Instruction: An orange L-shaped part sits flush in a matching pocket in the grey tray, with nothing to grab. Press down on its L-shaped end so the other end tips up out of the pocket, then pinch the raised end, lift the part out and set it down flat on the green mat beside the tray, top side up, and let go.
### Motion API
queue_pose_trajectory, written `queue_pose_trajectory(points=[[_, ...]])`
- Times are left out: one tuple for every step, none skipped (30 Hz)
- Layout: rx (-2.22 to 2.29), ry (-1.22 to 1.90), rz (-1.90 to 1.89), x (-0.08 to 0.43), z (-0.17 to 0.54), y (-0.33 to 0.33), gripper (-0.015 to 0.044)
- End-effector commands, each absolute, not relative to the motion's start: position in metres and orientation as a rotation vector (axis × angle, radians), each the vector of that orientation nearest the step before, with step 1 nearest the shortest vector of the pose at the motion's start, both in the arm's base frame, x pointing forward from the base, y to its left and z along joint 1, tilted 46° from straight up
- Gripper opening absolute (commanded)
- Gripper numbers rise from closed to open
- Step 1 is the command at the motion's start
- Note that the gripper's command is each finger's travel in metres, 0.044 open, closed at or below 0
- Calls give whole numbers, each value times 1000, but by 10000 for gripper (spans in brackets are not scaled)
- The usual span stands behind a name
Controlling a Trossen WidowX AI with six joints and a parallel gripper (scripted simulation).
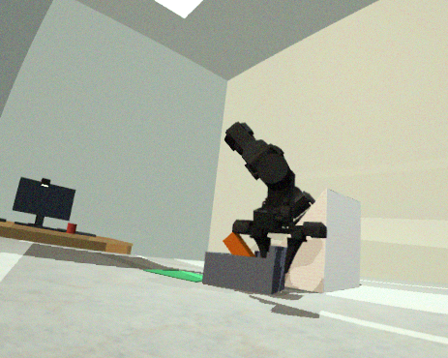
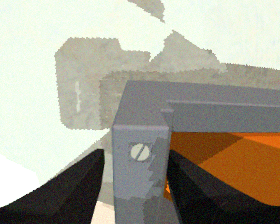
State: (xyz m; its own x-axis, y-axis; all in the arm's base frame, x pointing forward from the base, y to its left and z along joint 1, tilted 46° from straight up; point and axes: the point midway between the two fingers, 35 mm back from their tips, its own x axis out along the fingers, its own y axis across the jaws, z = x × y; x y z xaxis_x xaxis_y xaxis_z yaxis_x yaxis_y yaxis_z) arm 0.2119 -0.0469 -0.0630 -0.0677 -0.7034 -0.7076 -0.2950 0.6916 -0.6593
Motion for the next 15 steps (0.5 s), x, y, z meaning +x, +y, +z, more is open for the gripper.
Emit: queue_pose_trajectory(points=[[-821,1655,-409,211,-63,-41,180],[-821,1655,-410,211,-62,-39,180],[-823,1655,-411,210,-62,-37,180],[-824,1655,-413,210,-62,-35,180],[-825,1655,-414,210,-61,-33,180],[-825,1655,-414,210,-61,-33,180],[-825,1654,-413,210,-60,-31,180],[-824,1654,-412,212,-56,-28,180],[-823,1654,-411,214,-52,-23,180],[-822,1654,-409,216,-45,-17,180],[-822,1654,-408,218,-37,-10,180],[-821,1654,-407,220,-25,0,180],[-821,1654,-407,221,-14,9,180],[-821,1655,-408,221,-3,17,180],[-822,1655,-410,221,6,23,180]])
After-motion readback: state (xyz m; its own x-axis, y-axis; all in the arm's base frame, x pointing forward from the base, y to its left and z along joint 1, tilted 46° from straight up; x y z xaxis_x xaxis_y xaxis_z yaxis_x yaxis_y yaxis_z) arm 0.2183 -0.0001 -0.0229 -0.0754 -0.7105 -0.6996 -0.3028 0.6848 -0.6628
